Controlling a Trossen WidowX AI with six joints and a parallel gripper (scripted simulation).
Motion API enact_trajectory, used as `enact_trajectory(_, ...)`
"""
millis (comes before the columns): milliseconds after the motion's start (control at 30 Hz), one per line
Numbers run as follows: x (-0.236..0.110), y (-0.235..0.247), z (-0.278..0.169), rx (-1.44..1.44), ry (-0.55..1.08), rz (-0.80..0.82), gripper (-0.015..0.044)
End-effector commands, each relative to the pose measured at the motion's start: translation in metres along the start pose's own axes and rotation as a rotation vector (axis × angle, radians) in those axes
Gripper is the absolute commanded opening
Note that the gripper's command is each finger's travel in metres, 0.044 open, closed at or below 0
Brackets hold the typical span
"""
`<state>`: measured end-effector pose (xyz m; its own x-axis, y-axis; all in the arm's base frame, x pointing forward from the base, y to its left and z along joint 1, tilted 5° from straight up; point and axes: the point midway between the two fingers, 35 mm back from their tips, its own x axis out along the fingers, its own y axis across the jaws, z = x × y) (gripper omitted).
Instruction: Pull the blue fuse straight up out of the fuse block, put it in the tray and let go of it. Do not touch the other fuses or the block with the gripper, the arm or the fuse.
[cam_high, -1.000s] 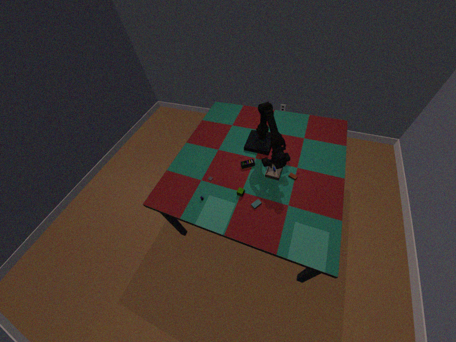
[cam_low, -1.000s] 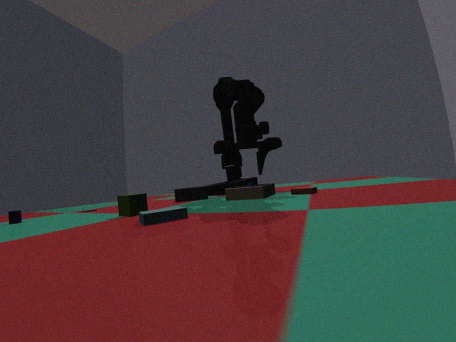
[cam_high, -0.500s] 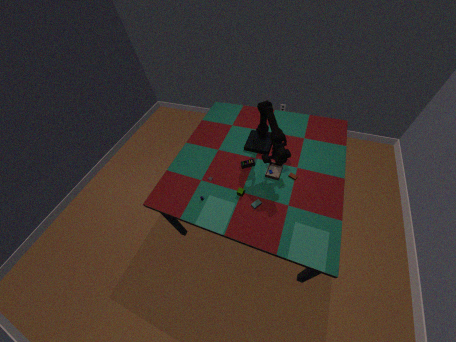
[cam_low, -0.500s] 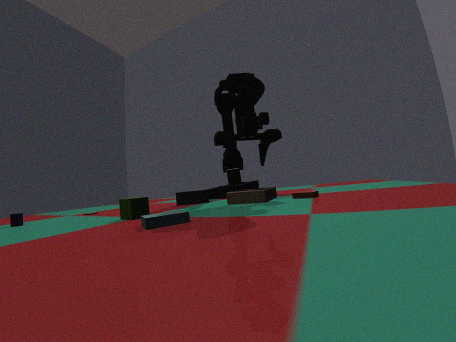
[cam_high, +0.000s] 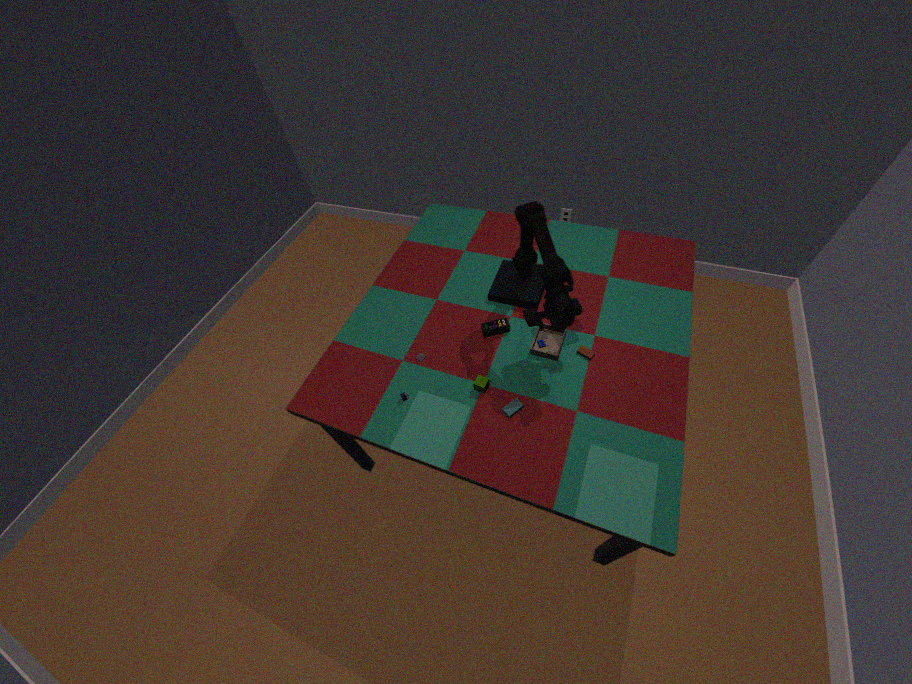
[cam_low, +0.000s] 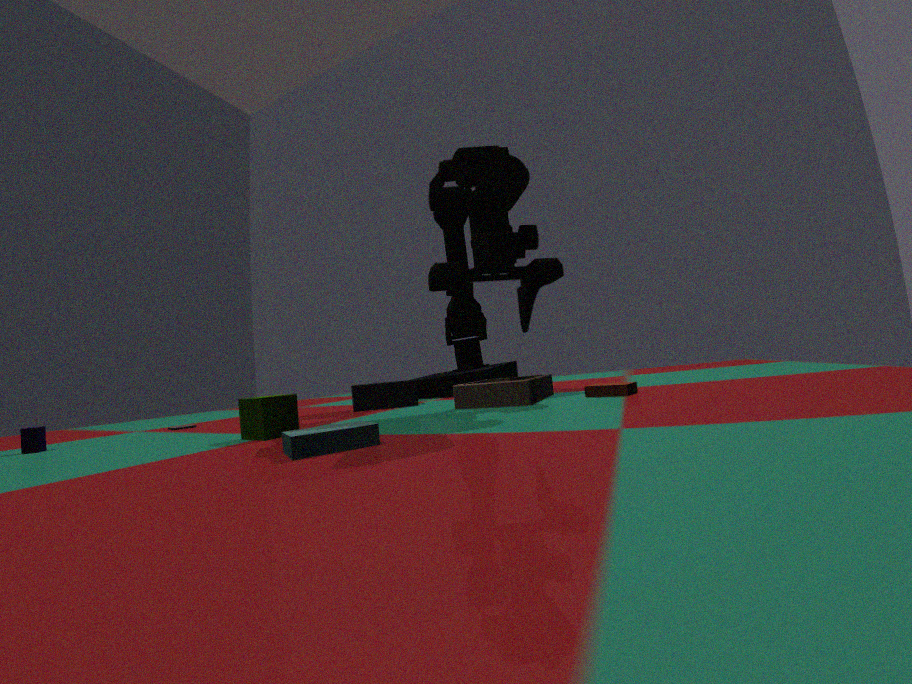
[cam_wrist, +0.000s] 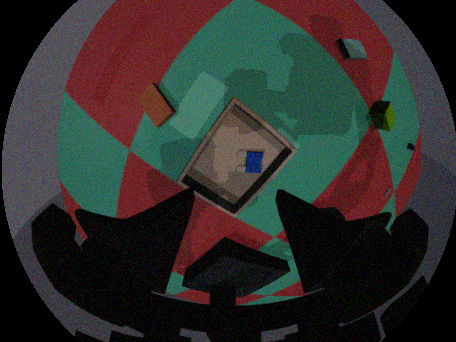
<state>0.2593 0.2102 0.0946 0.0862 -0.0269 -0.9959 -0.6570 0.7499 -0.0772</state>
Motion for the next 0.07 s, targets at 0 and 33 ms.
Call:
enact_trajectory(0, 0.0001, 0.0, 0.0, 0.0, 0.0, 0.0, 0.033)
enact_trajectory(33, 0.0001, 0.0, 0.0, 0.0, 0.0, 0.0, 0.033)
